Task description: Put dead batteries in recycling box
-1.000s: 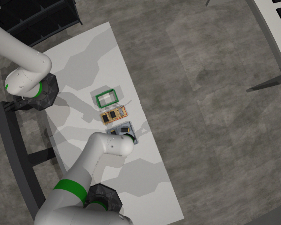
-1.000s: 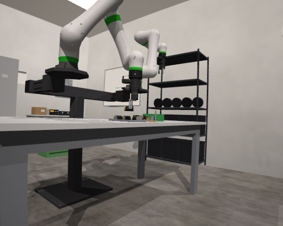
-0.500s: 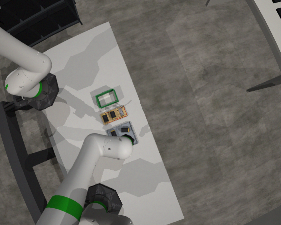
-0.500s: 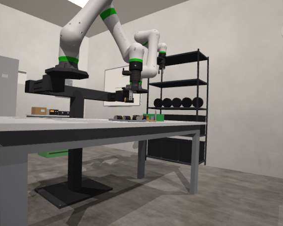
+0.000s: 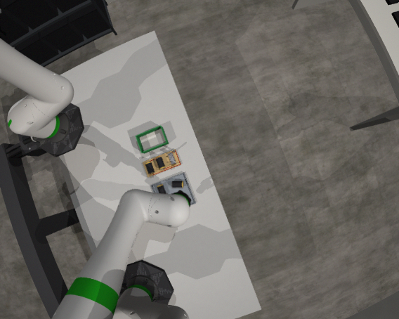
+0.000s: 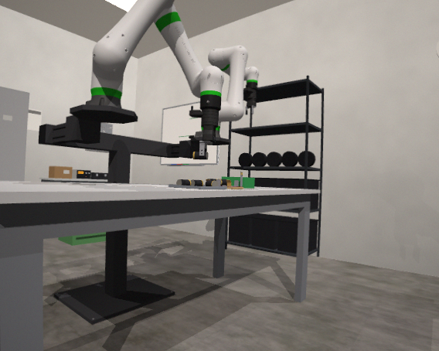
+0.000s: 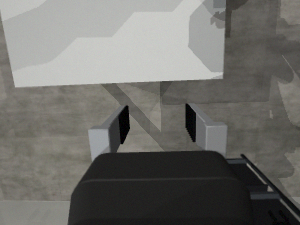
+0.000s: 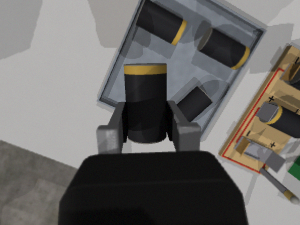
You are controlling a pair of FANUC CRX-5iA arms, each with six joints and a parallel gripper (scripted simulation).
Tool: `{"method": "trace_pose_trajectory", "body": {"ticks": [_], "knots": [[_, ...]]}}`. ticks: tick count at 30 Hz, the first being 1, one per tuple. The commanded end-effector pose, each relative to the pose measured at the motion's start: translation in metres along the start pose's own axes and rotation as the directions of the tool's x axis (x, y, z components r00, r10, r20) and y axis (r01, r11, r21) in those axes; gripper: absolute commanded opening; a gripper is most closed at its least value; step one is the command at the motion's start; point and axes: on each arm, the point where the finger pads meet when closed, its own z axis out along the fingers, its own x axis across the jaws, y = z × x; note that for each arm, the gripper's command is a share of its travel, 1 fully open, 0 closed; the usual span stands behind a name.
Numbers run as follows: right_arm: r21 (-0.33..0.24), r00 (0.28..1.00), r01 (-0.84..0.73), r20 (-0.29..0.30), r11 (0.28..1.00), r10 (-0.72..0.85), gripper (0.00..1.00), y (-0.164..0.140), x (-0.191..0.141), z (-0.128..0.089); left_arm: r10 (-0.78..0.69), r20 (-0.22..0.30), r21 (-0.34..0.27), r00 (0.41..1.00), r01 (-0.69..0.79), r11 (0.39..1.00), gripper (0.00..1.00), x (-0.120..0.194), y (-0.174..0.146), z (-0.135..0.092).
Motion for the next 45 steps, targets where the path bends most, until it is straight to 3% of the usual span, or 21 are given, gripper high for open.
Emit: {"method": "trace_pose_trajectory", "body": {"ticks": [1,8,14,22,24,30,39,41,45], "knots": [[-0.004,0.994,-0.107,0.002,0.994,0.107,0.57,0.0008,0.0004,-0.0007,0.000,0.000,-0.002,1.000,0.000,1.000,1.00,-0.0001,0.0002,-0.0009],[-0.005,0.956,-0.294,0.001,0.956,0.294,0.57,0.0008,0.0004,-0.0007,0.000,0.000,-0.002,1.000,0.000,1.000,1.00,-0.0001,0.0002,-0.0009],[-0.005,0.837,-0.547,0.000,0.837,0.547,0.57,0.0008,0.0004,-0.0007,0.000,0.000,-0.002,1.000,0.000,1.000,1.00,-0.0001,0.0002,-0.0009],[-0.004,0.545,-0.839,-0.002,0.545,0.839,0.57,0.0008,0.0004,-0.0007,0.000,0.000,-0.002,1.000,0.000,1.000,1.00,-0.0001,0.0002,-0.0009],[-0.004,0.545,-0.839,-0.002,0.545,0.839,0.57,0.0008,0.0004,-0.0007,0.000,0.000,-0.002,1.000,0.000,1.000,1.00,-0.0001,0.0002,-0.0009],[-0.004,0.266,-0.964,-0.003,0.266,0.964,0.57,0.0008,0.0004,-0.0007,0.000,0.000,-0.002,1.000,0.000,1.000,1.00,-0.0001,0.0002,-0.0009],[-0.002,-0.118,-0.993,-0.004,-0.118,0.993,0.57,0.0008,0.0004,-0.0007,0.000,0.000,-0.002,1.000,0.000,1.000,1.00,-0.0001,0.0002,-0.0009],[-0.002,-0.118,-0.993,-0.004,-0.118,0.993,0.57,0.0008,0.0004,-0.0007,0.000,0.000,-0.002,1.000,0.000,1.000,1.00,-0.0001,0.0002,-0.0009],[-0.002,-0.245,-0.969,-0.004,-0.245,0.969,0.57,0.0007,0.0004,-0.0007,0.000,0.000,-0.002,1.000,0.000,1.000,1.00,-0.0001,0.0002,-0.0009]]}}
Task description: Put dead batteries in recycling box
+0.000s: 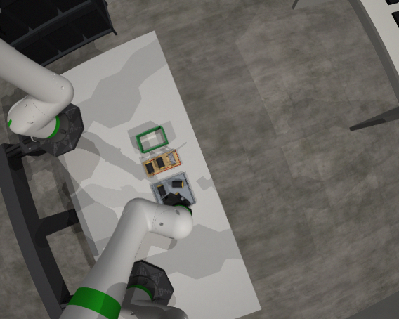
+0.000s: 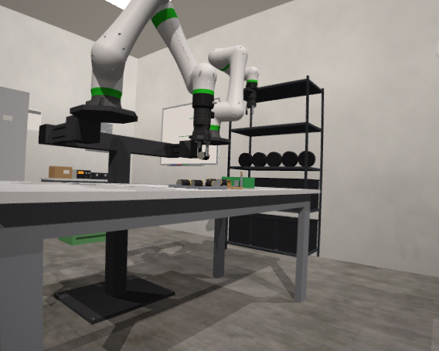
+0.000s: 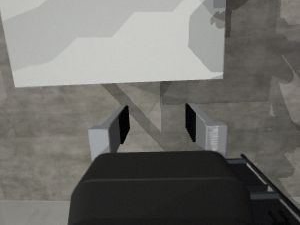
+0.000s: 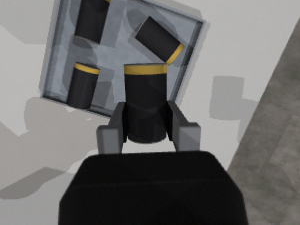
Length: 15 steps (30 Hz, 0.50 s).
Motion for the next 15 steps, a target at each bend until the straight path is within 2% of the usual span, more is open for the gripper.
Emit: {"method": "trace_pose_trajectory", "body": {"ticks": [1,8,15], "knots": [[-0.030,0.990,-0.137,-0.029,0.990,0.136,0.57,-0.0008,0.0015,-0.0010,0.000,0.000,-0.002,1.000,0.000,1.000,1.00,-0.0001,0.0002,-0.0009],[-0.026,0.962,-0.273,-0.033,0.962,0.272,0.57,-0.0008,0.0015,-0.0010,0.000,0.000,-0.002,1.000,0.000,1.000,1.00,-0.0001,0.0002,-0.0009],[-0.025,0.948,-0.316,-0.034,0.948,0.315,0.57,-0.0008,0.0015,-0.0010,0.000,0.000,-0.002,1.000,0.000,1.000,1.00,-0.0001,0.0002,-0.0009]]}}
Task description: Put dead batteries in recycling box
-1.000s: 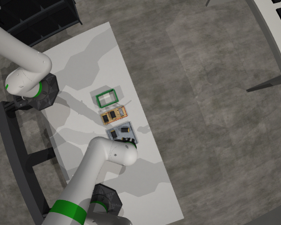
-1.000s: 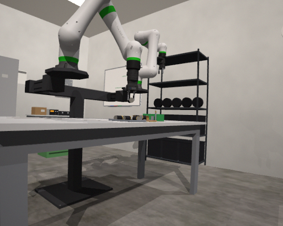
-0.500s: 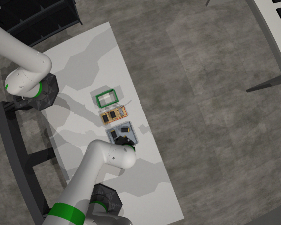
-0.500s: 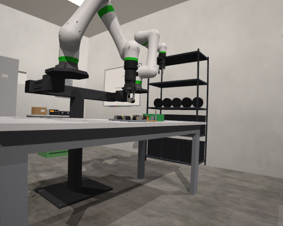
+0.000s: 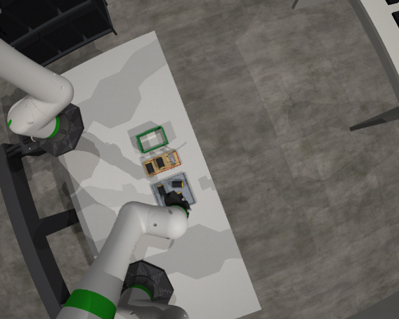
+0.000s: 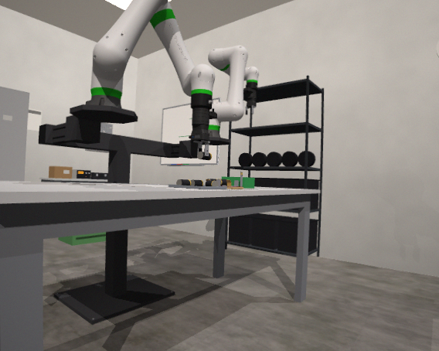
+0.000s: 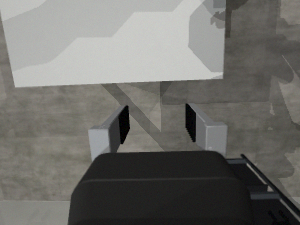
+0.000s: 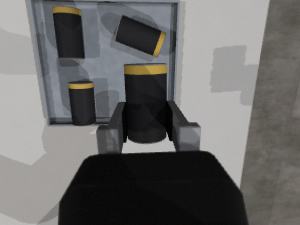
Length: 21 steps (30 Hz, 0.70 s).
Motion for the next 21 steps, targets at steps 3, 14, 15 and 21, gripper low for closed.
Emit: {"method": "trace_pose_trajectory", "body": {"ticks": [3,14,15,21], "knots": [[-0.001,1.000,-0.023,-0.006,1.000,0.023,0.57,-0.001,0.000,-0.001,0.000,0.000,-0.002,1.000,0.000,1.000,1.00,0.000,0.000,-0.001],[-0.001,1.000,-0.026,-0.006,1.000,0.026,0.57,-0.001,0.000,-0.001,0.000,0.000,-0.002,1.000,0.000,1.000,1.00,0.000,0.000,-0.001],[-0.001,1.000,-0.026,-0.006,1.000,0.026,0.57,-0.001,0.000,-0.001,0.000,0.000,-0.002,1.000,0.000,1.000,1.00,0.000,0.000,-0.001],[-0.001,1.000,-0.026,-0.006,1.000,0.026,0.57,-0.032,0.003,-0.001,0.000,0.000,-0.002,1.000,0.000,1.000,1.00,0.000,0.000,-0.001]]}}
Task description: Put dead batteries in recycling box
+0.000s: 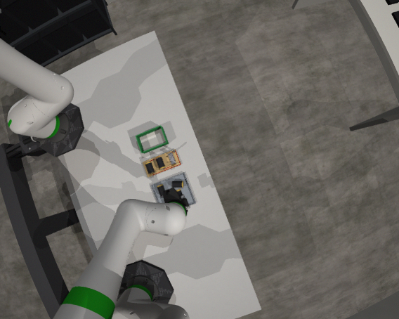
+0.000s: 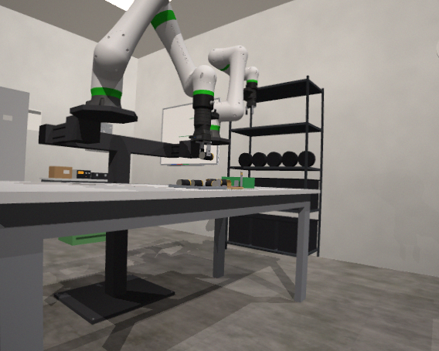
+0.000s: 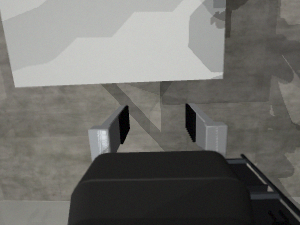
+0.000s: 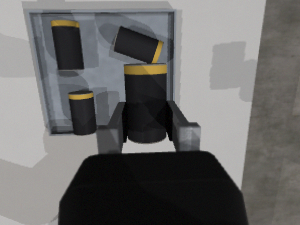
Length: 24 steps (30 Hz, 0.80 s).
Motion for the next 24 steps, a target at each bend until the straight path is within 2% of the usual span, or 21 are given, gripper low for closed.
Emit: {"method": "trace_pose_trajectory", "body": {"ticks": [1,9,11,14,17,24], "knots": [[0.001,1.000,0.000,-0.001,1.000,0.000,0.57,-0.031,0.002,-0.001,0.000,0.000,-0.002,1.000,0.000,1.000,1.00,0.000,0.000,-0.001],[0.002,1.000,0.000,-0.001,1.000,0.000,0.57,-0.144,0.009,-0.001,0.000,0.000,-0.002,1.000,0.000,1.000,1.00,0.000,0.000,-0.001],[0.002,1.000,0.000,-0.001,1.000,0.000,0.57,-0.144,0.009,-0.001,0.000,0.000,-0.002,1.000,0.000,1.000,1.00,0.000,0.000,-0.001],[0.002,1.000,0.000,-0.001,1.000,0.000,0.57,-0.172,0.011,-0.001,0.000,0.000,-0.002,1.000,0.000,1.000,1.00,0.000,0.000,-0.001],[0.002,1.000,0.000,-0.001,1.000,0.000,0.57,-0.186,0.012,-0.001,0.000,0.000,-0.002,1.000,0.000,1.000,1.00,0.000,0.000,-0.001],[0.002,1.000,0.000,-0.001,1.000,0.000,0.57,-0.189,0.012,-0.001,0.000,0.000,-0.002,1.000,0.000,1.000,1.00,0.000,0.000,-0.001]]}}
